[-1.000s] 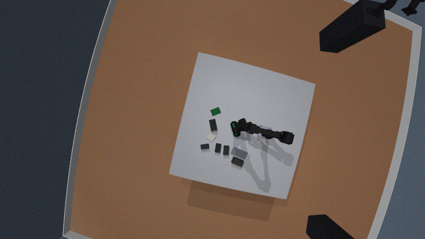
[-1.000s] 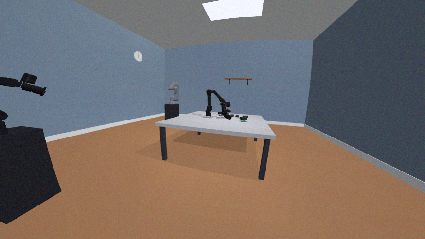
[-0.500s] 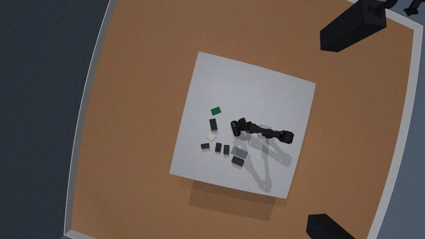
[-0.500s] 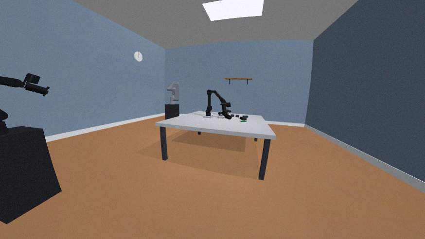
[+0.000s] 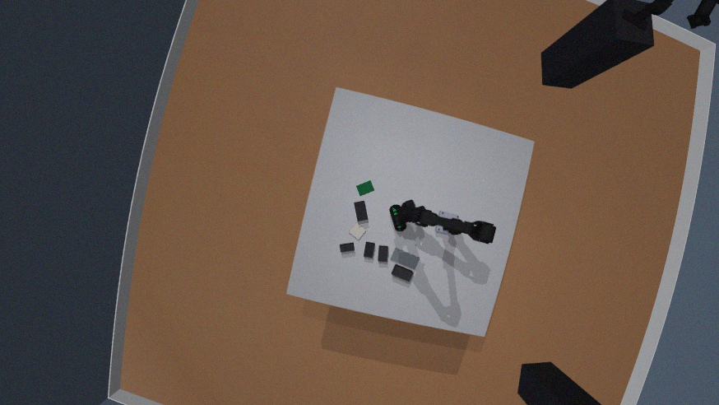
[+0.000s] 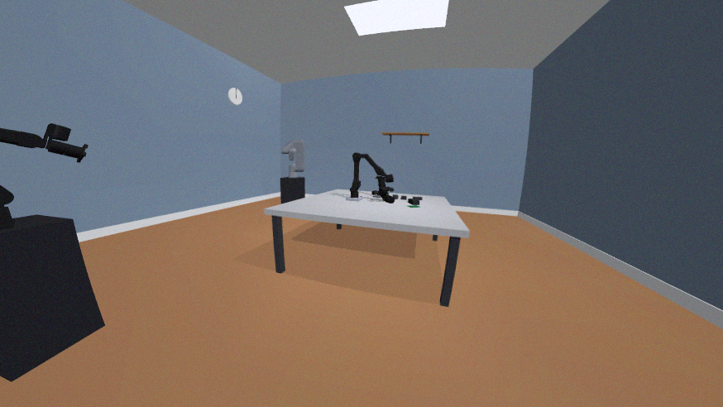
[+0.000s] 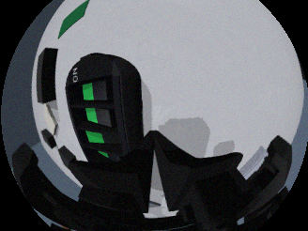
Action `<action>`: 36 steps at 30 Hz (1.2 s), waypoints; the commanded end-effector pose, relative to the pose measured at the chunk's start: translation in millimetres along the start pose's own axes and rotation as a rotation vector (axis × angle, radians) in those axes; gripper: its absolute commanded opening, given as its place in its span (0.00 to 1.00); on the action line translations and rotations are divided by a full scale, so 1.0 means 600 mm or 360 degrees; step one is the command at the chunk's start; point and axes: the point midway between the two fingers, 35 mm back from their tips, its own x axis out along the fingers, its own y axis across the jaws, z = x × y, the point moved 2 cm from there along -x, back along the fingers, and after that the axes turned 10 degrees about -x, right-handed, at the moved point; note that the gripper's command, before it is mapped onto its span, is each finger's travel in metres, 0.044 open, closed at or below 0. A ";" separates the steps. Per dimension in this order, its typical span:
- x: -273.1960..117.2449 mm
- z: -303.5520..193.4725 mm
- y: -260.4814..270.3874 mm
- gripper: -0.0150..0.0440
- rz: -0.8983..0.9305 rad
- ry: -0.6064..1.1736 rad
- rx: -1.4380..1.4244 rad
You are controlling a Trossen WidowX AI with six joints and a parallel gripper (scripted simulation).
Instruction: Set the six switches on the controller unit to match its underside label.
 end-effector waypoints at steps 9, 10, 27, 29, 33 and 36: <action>-0.077 0.001 0.003 0.25 0.0032 -0.0004 -0.0011; -0.082 0.000 0.002 0.25 0.0033 -0.0003 -0.0012; -0.107 0.005 0.024 0.39 0.0030 -0.0005 -0.0020; -0.146 0.006 0.031 0.48 0.0031 -0.0005 -0.0019; -0.159 0.005 0.033 0.65 0.0031 -0.0005 -0.0019; -0.159 0.005 0.033 0.70 0.0031 -0.0005 -0.0019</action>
